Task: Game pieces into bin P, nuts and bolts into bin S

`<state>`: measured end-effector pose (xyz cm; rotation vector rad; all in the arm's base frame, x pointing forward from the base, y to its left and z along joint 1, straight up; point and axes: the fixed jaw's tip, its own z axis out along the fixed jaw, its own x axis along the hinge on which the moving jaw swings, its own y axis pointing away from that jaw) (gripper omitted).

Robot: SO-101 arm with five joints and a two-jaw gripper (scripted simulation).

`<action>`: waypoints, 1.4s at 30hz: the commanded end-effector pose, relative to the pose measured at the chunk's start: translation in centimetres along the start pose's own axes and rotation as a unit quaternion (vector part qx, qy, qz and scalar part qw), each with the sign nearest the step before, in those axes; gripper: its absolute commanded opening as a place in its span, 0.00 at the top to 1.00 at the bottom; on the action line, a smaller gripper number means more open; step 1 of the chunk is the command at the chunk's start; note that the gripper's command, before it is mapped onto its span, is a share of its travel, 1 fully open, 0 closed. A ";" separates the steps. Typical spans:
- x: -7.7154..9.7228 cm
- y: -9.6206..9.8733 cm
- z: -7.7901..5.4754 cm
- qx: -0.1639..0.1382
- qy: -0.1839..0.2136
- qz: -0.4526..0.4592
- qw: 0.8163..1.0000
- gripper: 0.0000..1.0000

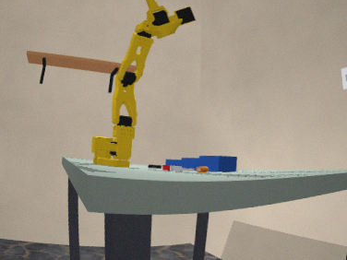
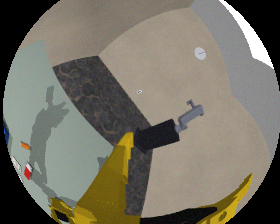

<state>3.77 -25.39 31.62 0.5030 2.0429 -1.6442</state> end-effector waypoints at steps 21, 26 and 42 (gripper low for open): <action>-0.4 0.9 -0.2 -0.019 -0.010 -0.017 1.000 0.00; -1.0 2.2 -0.3 -0.044 -0.021 -0.040 0.998 0.00; -1.7 5.8 -0.2 -0.119 -0.036 -0.093 0.988 0.00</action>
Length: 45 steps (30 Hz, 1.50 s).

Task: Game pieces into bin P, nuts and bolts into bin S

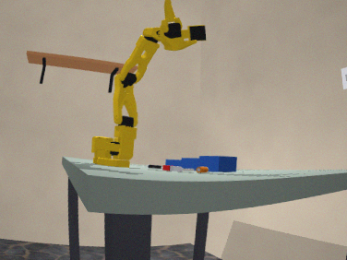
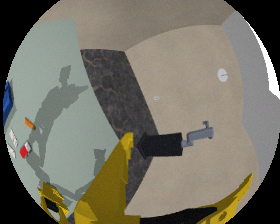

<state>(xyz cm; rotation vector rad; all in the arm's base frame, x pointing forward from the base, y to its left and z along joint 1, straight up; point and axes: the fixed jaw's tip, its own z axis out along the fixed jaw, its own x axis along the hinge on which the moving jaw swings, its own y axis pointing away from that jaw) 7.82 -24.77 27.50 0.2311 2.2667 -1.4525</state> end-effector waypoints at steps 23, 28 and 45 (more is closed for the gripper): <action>-2.4 4.6 -0.1 -0.082 -0.051 -0.097 0.991 0.00; -2.0 5.7 0.4 -0.110 -0.039 -0.101 0.988 0.00; -2.3 9.1 0.6 -0.173 -0.051 -0.151 0.972 0.00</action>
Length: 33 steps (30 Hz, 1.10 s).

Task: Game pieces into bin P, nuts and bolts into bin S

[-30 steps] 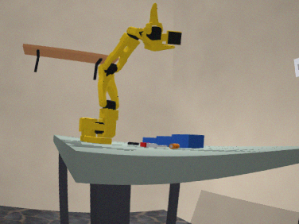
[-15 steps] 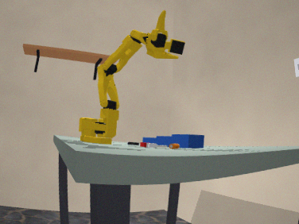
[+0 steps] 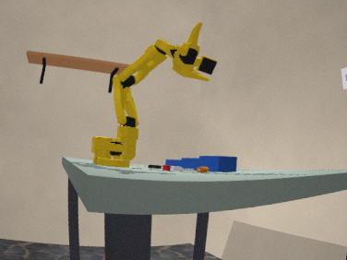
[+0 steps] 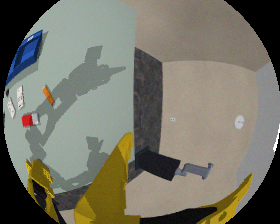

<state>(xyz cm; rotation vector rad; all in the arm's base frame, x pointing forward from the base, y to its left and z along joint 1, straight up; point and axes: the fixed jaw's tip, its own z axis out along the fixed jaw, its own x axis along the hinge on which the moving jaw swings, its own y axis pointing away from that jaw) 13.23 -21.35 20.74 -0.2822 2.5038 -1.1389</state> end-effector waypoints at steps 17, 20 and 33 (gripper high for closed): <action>-0.9 3.1 0.9 -0.062 -0.013 -0.053 0.997 0.00; -1.1 3.6 1.0 -0.068 -0.018 -0.063 0.996 0.00; -1.4 5.7 1.6 -0.112 -0.020 -0.092 0.989 0.00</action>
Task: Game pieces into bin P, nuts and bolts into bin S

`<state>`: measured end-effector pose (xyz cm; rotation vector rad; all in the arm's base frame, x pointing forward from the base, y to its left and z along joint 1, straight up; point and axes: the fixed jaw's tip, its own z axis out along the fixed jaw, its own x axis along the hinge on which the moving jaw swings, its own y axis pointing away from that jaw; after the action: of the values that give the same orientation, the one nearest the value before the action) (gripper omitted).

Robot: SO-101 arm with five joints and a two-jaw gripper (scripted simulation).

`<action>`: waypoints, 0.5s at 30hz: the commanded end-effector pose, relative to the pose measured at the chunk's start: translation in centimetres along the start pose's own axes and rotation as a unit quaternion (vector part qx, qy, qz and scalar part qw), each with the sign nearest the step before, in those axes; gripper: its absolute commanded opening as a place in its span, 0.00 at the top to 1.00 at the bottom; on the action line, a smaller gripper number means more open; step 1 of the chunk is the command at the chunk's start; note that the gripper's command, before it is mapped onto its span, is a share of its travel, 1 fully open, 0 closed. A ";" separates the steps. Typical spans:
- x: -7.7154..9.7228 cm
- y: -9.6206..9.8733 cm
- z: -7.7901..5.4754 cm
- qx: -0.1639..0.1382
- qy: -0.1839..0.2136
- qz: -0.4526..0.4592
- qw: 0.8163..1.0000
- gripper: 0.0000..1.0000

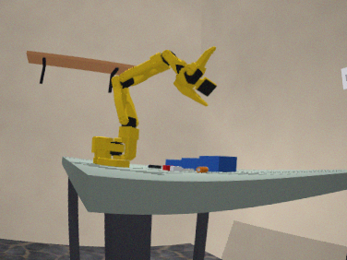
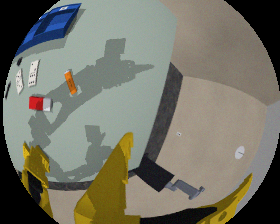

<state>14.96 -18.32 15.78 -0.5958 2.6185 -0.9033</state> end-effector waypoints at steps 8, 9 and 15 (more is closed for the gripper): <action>-0.6 0.9 0.1 -0.010 -0.011 -0.028 1.000 0.00; -0.7 1.0 0.1 -0.011 -0.012 -0.031 0.999 0.00; -1.1 1.5 0.2 -0.018 -0.017 -0.047 0.999 0.00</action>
<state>15.26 -16.97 13.88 -0.7194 2.6513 -0.8074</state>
